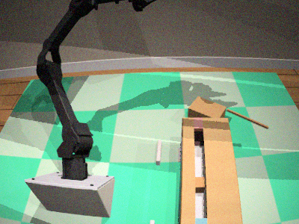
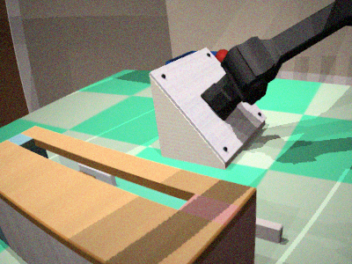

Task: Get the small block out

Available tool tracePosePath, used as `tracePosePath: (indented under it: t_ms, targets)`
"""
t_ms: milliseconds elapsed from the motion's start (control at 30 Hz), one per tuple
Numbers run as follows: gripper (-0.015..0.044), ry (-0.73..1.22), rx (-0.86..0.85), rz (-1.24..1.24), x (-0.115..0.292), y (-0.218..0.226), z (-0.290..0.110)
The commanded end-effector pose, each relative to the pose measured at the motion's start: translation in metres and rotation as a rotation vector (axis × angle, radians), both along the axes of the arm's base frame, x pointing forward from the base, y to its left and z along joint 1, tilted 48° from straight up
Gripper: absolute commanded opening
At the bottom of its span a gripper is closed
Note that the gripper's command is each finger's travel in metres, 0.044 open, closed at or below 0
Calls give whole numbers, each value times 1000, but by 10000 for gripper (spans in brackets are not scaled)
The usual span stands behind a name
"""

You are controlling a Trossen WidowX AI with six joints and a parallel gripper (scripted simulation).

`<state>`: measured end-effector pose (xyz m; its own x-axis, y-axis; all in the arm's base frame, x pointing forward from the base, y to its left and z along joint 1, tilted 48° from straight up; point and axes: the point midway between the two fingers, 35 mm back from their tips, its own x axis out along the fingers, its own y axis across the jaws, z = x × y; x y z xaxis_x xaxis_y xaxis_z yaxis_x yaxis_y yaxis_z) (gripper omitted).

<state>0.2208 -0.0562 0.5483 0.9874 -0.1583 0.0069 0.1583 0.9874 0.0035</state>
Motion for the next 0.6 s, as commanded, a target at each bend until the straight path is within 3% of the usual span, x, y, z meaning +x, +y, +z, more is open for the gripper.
tracePosePath:
  t_ms: [0,267,567]
  targets:
    - [400,155,-43,34,40,-12,-42]
    - [400,394,-171,110,84,-28,-109]
    - [400,791,-457,411,120,-44,-237]
